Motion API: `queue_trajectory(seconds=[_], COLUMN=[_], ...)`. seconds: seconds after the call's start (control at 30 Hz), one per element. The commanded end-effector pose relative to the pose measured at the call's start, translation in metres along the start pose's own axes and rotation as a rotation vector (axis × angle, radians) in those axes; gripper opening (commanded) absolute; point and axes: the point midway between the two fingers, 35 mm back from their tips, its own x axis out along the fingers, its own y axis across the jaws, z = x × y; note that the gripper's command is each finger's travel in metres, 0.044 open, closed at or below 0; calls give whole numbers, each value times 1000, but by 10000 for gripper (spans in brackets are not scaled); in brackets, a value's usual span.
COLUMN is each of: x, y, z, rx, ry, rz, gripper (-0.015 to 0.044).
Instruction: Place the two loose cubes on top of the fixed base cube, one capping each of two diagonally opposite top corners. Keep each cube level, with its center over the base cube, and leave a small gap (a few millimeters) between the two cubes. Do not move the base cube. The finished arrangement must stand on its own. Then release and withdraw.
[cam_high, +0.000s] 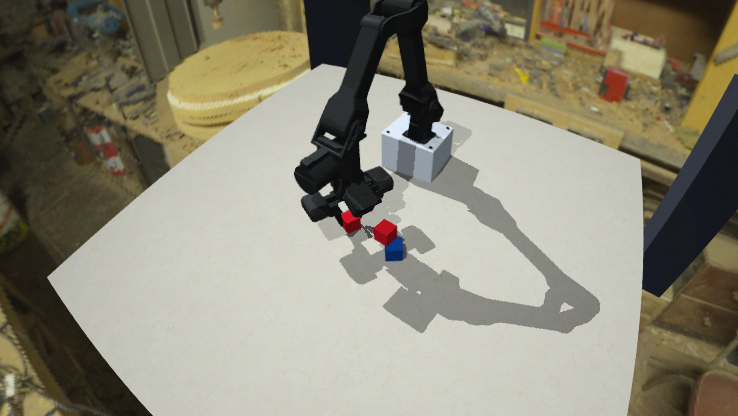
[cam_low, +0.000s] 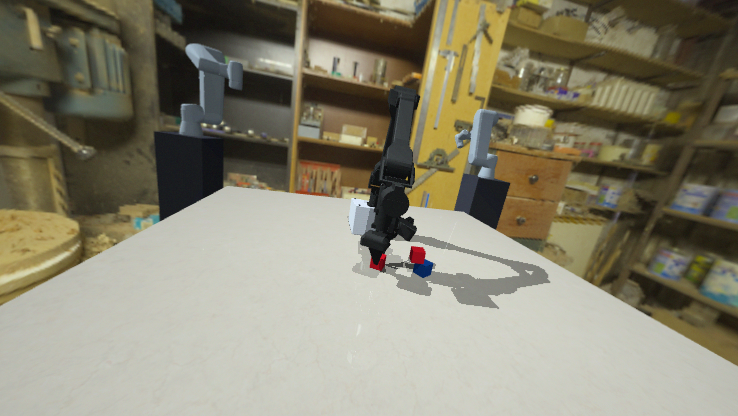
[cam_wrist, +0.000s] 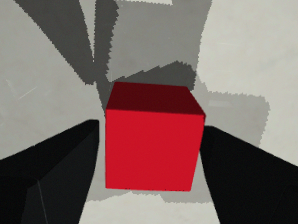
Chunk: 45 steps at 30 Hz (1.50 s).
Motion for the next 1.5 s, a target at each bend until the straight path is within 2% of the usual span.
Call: queue_trajectory(seconds=[0.0,0.2,1.3,1.47], x=[1,-3,-104,-109], y=[0,-1,-1,0], z=[0,0,0,2], rx=[4,4,4,0], ry=[2,2,2,2], rz=[1,1,0,0], gripper=[107,105,105,105])
